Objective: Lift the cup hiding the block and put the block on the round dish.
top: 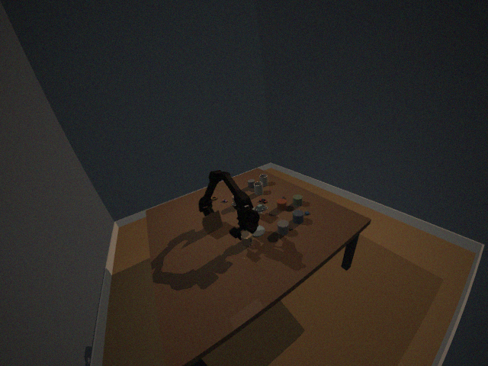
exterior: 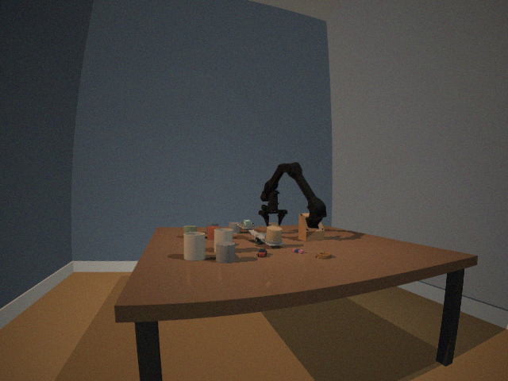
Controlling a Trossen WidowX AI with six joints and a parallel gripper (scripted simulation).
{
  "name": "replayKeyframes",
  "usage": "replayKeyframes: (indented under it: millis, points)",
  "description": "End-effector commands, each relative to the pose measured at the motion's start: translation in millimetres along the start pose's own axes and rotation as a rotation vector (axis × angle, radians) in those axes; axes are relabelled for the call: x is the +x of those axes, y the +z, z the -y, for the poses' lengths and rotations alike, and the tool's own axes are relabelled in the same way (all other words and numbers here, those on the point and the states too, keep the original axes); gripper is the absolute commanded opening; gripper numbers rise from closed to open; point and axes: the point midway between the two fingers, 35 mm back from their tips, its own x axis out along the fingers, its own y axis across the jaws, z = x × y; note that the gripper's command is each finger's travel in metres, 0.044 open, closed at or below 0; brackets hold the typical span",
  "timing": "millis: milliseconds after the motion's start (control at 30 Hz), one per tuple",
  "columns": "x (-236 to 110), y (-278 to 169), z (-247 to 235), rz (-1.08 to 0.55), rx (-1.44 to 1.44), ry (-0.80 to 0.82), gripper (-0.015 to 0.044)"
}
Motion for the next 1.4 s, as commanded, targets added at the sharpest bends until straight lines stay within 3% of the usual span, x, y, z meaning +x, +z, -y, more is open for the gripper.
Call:
replayKeyframes:
  millis: [0, 133, 200, 367, 700, 1367]
  points:
    - [-29.9, 3.9, -0.4, 0.035, -0.006, 0.004, 0.0440]
    - [-29.9, 3.9, -0.4, 0.035, -0.006, 0.004, 0.0440]
    - [-34.5, 3.3, -10.1, 0.039, -0.003, 0.003, 0.0387]
    - [-61.9, -11.3, -85.8, 0.056, 0.013, 0.005, 0.0260]
    - [-79.9, -97.4, -234.8, 0.024, 0.026, 0.013, 0.0260]
    - [-57.5, -99.1, -238.0, 0.022, 0.026, 0.014, 0.0260]
